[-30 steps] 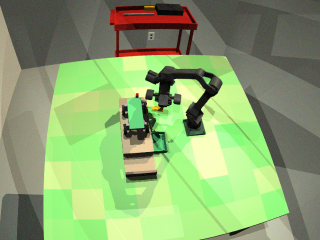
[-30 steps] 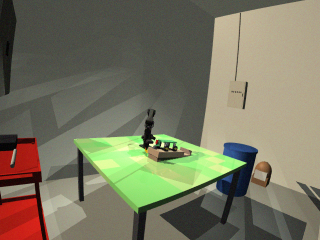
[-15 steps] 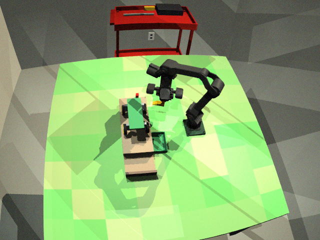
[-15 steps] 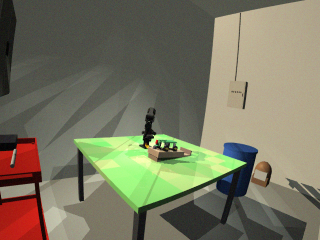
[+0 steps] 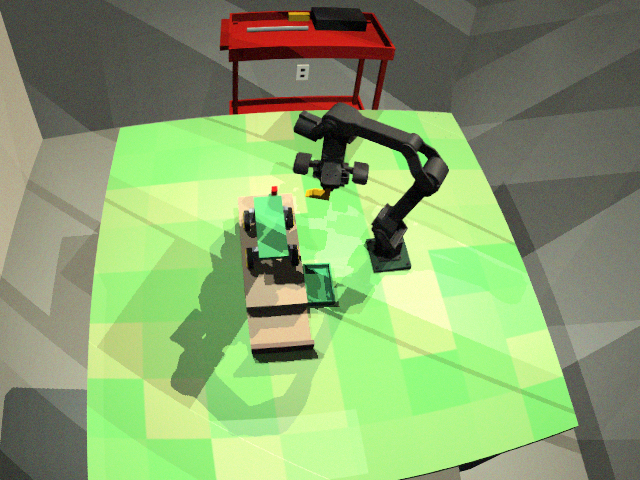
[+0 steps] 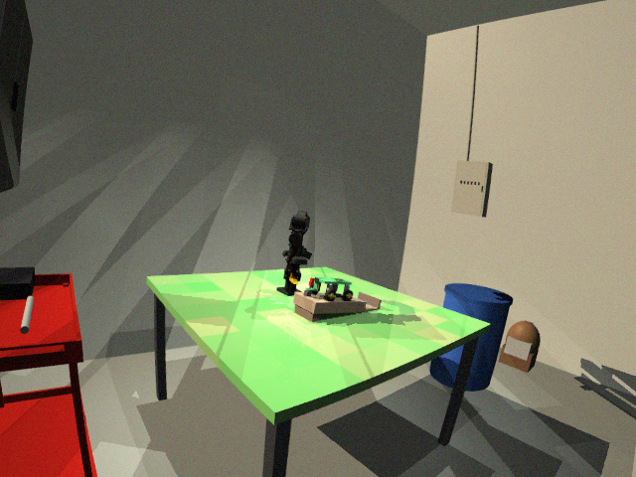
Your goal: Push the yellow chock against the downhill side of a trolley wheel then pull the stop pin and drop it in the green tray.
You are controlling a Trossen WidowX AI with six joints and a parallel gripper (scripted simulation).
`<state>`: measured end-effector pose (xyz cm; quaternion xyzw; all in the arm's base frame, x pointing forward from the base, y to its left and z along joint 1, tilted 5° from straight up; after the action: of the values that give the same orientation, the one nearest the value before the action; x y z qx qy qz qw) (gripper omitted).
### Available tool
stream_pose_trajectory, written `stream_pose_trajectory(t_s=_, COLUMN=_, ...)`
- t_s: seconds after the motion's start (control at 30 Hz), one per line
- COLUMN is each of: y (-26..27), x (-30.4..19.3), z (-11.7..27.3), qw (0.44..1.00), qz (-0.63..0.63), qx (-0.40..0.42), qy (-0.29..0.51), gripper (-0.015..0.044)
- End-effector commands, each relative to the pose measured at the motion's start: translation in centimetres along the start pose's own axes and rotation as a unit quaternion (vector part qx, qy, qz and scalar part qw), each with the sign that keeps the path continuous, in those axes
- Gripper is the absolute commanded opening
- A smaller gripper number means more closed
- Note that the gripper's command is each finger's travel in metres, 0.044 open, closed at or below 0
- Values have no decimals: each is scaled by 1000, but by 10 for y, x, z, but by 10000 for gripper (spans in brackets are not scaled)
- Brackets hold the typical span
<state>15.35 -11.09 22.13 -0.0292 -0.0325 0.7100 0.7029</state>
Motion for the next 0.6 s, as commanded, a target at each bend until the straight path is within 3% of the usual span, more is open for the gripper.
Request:
stream_pose_trajectory(t_s=0.0, y=-2, x=-1, z=12, qw=1000, qz=1, qx=-2, qy=0, gripper=0)
stream_pose_trajectory(t_s=0.4, y=-5, x=-2, z=30, qw=1000, qz=-2, qx=-2, qy=0, gripper=0)
stream_pose_trajectory(t_s=0.57, y=-5, x=-2, z=30, qw=998, qz=-70, qx=-2, qy=-1, gripper=0)
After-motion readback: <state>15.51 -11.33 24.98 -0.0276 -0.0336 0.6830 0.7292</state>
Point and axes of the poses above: the point midway between the two fingers, 35 mm back from their tips, its own z axis back along the fingers, its own y axis across the jaws, x = y × z, the point moved 4 cm from there along z, back along the fingers, and after that the axes turned 15 degrees about z, right-handed, at the moved point
